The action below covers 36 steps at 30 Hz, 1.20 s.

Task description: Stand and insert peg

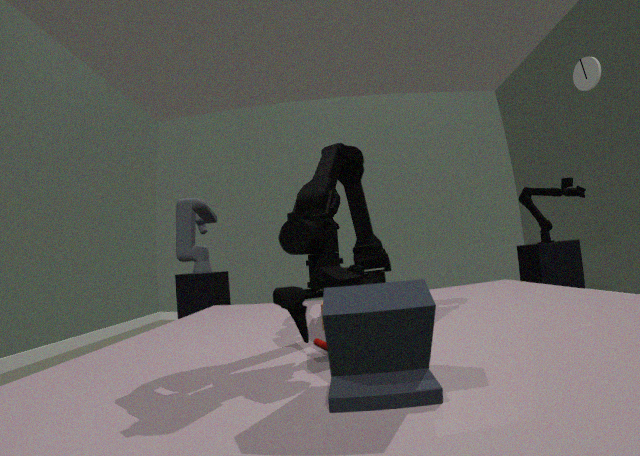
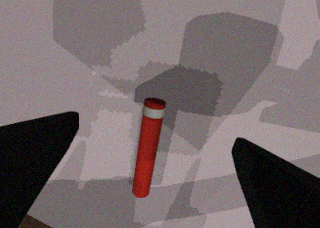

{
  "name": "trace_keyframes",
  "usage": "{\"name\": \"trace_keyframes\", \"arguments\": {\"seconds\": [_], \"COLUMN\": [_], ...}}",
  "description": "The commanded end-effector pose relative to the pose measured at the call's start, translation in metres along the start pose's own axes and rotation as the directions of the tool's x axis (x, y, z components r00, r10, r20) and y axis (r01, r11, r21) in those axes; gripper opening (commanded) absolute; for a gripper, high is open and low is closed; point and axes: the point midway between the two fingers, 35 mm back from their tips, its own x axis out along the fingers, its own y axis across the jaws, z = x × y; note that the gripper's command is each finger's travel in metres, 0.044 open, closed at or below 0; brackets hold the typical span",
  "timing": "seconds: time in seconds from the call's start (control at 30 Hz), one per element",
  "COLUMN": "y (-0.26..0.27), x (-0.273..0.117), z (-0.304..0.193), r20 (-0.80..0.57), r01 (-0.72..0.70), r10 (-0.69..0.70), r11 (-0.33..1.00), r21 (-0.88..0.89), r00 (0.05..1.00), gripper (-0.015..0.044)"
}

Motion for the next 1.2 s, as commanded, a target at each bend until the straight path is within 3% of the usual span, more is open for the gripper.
{"name": "trace_keyframes", "arguments": {"seconds": [0.0, 0.4, 0.83, 1.17], "y": [0.002, 0.004, 0.004, 0.004], "x": [0.009, 0.025, 0.025, 0.025], "z": [-0.001, -0.002, -0.002, -0.002], "r20": [0.000, 0.000, 0.000, 0.000], "r01": [-0.008, -0.008, -0.008, -0.008], "r10": [0.008, 0.008, 0.008, 0.008], "r11": [1.000, 1.000, 1.000, 1.000], "r21": [-0.003, -0.003, -0.003, -0.003], "r00": [1.000, 1.000, 1.000, 1.000], "gripper": [0.0440, 0.0440, 0.0110, 0.0110]}}
